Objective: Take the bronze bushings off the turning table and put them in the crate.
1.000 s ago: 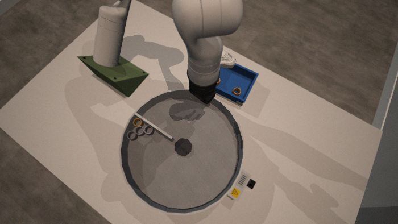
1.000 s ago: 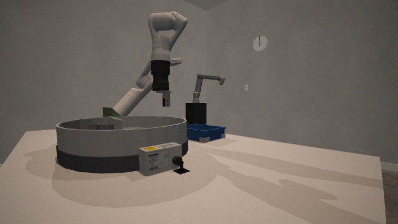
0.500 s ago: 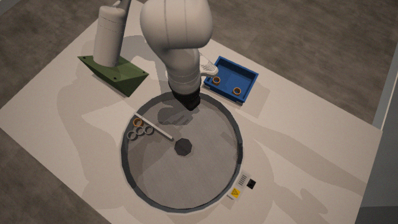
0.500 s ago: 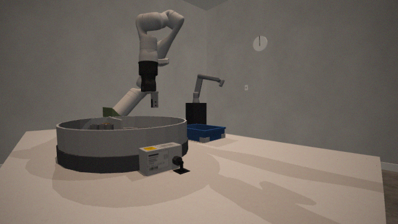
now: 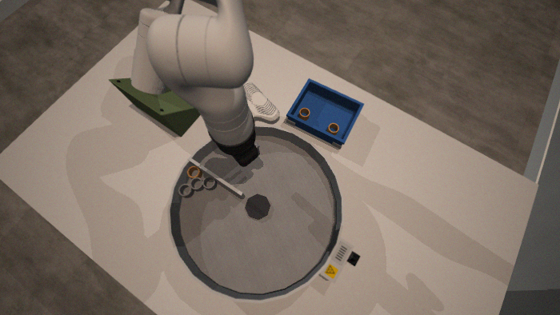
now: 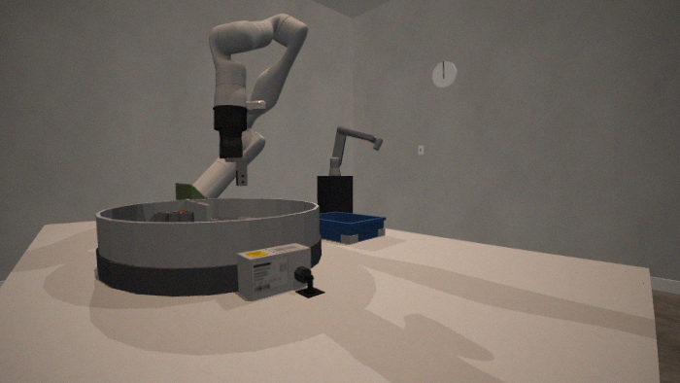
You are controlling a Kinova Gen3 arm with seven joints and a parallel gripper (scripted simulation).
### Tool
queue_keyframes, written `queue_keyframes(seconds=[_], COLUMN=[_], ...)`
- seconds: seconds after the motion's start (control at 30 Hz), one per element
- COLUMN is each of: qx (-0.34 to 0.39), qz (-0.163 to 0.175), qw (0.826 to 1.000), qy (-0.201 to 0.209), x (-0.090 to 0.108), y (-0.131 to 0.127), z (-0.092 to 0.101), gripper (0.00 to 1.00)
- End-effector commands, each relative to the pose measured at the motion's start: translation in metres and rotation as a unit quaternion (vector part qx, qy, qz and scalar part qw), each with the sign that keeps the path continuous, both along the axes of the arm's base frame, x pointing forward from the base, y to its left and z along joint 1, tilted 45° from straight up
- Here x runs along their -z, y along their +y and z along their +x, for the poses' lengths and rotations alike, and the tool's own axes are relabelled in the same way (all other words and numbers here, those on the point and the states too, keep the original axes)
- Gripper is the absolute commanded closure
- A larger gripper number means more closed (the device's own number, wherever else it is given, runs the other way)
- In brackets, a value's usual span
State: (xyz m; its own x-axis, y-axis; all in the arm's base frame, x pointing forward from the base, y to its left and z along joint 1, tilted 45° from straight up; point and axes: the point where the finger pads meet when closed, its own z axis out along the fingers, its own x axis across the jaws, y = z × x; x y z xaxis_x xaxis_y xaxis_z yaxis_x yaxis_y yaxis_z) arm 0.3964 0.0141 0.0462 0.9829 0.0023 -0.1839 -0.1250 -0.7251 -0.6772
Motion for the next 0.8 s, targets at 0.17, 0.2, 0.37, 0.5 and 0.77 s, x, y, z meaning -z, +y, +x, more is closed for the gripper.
queue_keyframes(seconds=[0.17, 0.2, 0.37, 0.5, 0.77], qx=[0.024, 0.030, 0.030, 0.030, 0.059], qz=[-0.005, -0.006, -0.006, -0.006, -0.012], qw=[0.999, 0.999, 0.999, 0.999, 0.997], qy=[0.022, 0.028, 0.028, 0.028, 0.055], x=[0.028, 0.035, 0.035, 0.035, 0.070], y=[-0.028, -0.035, -0.035, -0.035, -0.070], z=[-0.016, -0.020, -0.020, -0.020, -0.040], gripper=[0.60, 0.60, 0.60, 0.60, 0.60])
